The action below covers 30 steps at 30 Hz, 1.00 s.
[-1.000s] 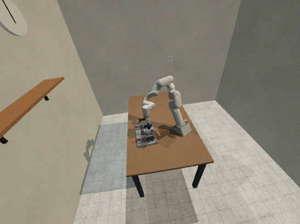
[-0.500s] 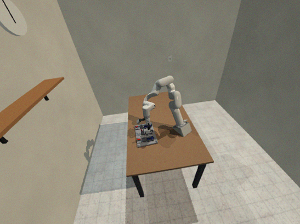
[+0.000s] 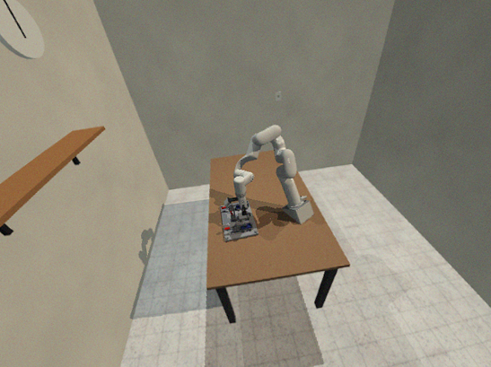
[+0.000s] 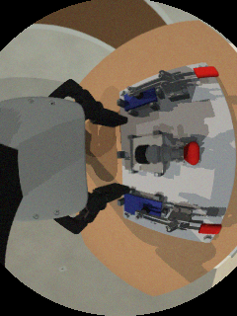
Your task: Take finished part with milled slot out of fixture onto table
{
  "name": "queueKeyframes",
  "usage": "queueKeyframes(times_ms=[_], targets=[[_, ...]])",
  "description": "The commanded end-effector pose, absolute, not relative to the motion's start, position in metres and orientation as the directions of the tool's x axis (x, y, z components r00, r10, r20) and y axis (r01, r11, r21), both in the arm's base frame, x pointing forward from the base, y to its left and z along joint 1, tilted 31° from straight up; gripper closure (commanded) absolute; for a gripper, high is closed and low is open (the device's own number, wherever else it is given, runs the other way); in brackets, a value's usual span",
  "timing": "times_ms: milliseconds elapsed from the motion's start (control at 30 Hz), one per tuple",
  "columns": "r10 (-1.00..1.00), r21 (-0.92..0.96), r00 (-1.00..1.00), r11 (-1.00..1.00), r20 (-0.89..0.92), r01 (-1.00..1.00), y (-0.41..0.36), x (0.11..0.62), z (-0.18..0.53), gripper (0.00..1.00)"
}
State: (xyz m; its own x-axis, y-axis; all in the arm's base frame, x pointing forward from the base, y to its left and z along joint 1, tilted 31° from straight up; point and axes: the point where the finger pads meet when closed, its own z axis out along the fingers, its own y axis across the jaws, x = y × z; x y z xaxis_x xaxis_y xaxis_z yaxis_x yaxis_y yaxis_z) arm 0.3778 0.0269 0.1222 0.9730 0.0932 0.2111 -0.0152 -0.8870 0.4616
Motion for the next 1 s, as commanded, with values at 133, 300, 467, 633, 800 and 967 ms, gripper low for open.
queueKeyframes(times_ms=[133, 300, 467, 633, 800, 967], targets=[[0.094, 0.461, 0.972, -0.887, 0.215, -0.016, 0.021, 0.383, 0.111, 0.00], [0.094, 0.461, 0.972, -0.887, 0.215, -0.016, 0.019, 0.384, 0.107, 0.00], [0.094, 0.461, 0.972, -0.887, 0.215, -0.016, 0.019, 0.384, 0.106, 0.00], [0.094, 0.461, 0.972, -0.887, 0.215, -0.016, 0.018, 0.384, 0.106, 0.00], [0.094, 0.461, 0.972, -0.887, 0.215, -0.016, 0.018, 0.384, 0.106, 0.00], [0.094, 0.461, 0.972, -0.887, 0.215, -0.016, 0.018, 0.384, 0.106, 0.00]])
